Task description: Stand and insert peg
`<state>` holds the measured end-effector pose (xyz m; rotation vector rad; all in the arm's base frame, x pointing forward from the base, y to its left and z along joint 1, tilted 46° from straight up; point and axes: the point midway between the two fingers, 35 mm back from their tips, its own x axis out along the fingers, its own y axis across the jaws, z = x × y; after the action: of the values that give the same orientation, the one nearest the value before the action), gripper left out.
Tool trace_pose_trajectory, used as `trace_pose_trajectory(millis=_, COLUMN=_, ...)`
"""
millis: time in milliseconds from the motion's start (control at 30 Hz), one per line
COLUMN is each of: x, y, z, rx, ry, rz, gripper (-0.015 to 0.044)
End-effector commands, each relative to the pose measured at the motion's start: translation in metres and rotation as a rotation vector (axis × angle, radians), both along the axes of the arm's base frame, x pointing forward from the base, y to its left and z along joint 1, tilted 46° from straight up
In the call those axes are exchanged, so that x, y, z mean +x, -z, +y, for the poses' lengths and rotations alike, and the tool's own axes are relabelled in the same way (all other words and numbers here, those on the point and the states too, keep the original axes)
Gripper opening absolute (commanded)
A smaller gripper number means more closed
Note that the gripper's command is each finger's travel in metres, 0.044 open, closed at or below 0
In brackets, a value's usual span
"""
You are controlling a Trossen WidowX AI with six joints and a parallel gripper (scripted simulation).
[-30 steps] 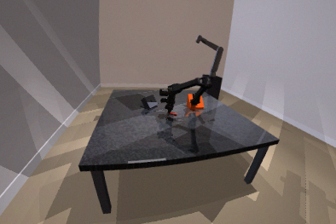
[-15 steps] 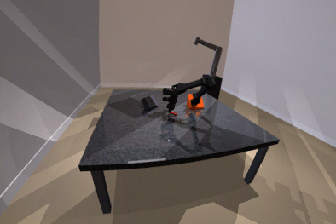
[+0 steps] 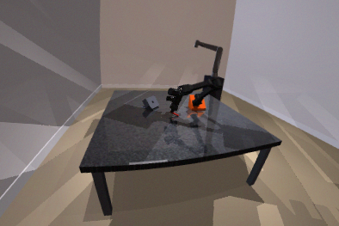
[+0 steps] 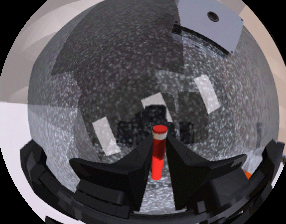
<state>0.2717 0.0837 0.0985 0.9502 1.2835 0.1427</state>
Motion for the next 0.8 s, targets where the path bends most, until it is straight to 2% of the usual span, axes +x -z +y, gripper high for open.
trace_pose_trajectory(millis=0, x=-0.003, y=-0.001, z=-0.001, rx=-0.015, ry=0.026, rz=-0.018, gripper=0.0049)
trace_pose_trajectory(millis=767, x=-0.014, y=-0.011, z=-0.004, rx=-0.095, ry=0.160, rz=-0.143, gripper=0.0049)
